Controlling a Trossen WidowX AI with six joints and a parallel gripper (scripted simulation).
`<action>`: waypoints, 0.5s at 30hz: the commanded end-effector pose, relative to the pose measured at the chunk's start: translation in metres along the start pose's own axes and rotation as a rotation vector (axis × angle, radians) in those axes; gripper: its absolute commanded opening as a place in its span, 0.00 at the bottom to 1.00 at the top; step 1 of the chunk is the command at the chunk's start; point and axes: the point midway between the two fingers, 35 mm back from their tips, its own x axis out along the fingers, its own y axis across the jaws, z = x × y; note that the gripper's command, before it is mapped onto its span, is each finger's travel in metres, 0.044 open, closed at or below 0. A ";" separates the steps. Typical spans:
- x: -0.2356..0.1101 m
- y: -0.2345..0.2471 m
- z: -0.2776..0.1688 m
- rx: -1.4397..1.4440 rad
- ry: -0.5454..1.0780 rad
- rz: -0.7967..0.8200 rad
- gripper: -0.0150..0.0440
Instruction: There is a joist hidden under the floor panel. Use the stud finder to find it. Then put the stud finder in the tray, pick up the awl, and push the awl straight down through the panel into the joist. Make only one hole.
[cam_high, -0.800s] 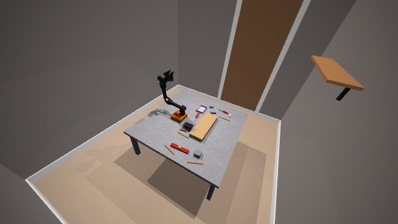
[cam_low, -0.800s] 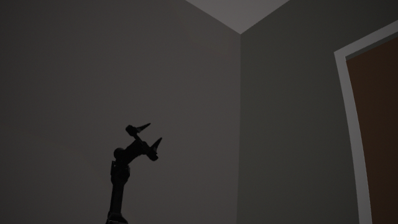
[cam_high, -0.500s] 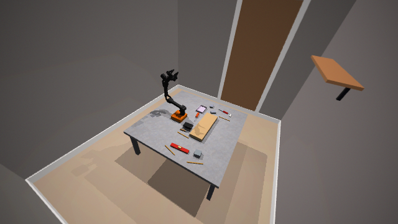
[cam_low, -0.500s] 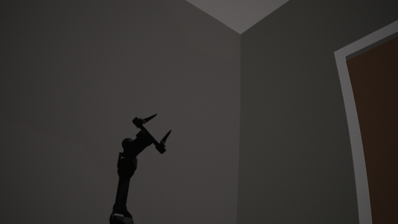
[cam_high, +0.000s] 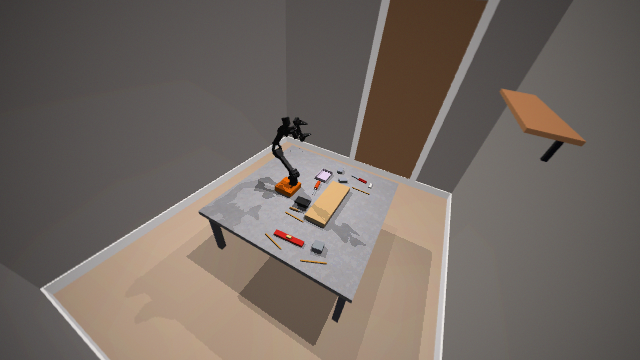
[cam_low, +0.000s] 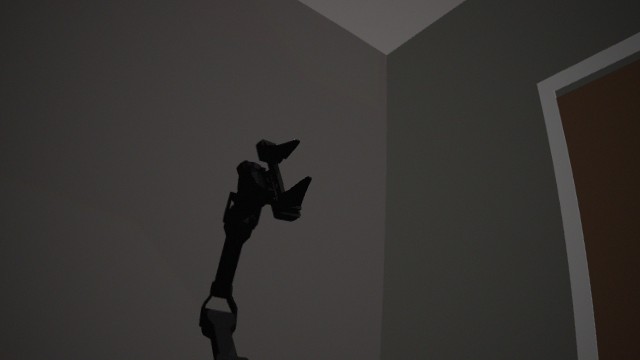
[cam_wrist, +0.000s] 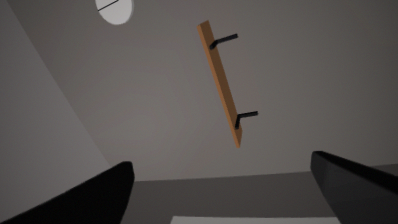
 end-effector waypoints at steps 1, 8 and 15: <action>0.039 -0.034 0.043 -0.158 -0.131 -0.140 1.00; 0.074 -0.081 0.094 -0.385 -0.234 -0.354 1.00; 0.098 -0.164 0.175 -0.730 -0.237 -0.773 1.00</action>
